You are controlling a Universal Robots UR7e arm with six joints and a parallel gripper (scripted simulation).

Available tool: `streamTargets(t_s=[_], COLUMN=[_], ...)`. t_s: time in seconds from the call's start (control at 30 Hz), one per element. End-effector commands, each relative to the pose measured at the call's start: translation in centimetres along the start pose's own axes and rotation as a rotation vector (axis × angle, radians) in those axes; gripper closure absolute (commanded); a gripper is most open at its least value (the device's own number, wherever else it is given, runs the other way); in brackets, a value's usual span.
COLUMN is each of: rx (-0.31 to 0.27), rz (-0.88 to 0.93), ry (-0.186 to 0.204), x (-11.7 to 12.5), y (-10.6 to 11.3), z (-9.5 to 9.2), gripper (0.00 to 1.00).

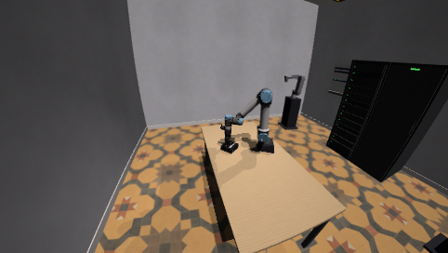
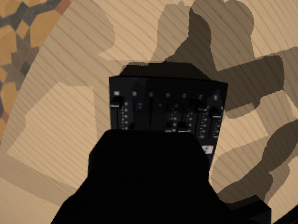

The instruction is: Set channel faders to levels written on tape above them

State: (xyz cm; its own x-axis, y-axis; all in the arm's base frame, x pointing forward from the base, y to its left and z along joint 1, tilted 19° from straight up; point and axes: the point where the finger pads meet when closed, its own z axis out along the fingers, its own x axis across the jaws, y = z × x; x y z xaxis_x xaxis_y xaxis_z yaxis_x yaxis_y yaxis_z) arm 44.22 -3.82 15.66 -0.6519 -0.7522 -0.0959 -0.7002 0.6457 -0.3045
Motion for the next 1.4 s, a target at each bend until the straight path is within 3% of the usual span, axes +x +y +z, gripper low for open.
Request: streamTargets(t_s=[0.0, 1.37], rx=[0.001, 0.001], rz=[0.000, 0.000], ry=[-0.001, -0.001], x=[0.0, 0.0], y=[0.0, 0.0], z=[0.0, 1.2], gripper=[1.00, 1.00])
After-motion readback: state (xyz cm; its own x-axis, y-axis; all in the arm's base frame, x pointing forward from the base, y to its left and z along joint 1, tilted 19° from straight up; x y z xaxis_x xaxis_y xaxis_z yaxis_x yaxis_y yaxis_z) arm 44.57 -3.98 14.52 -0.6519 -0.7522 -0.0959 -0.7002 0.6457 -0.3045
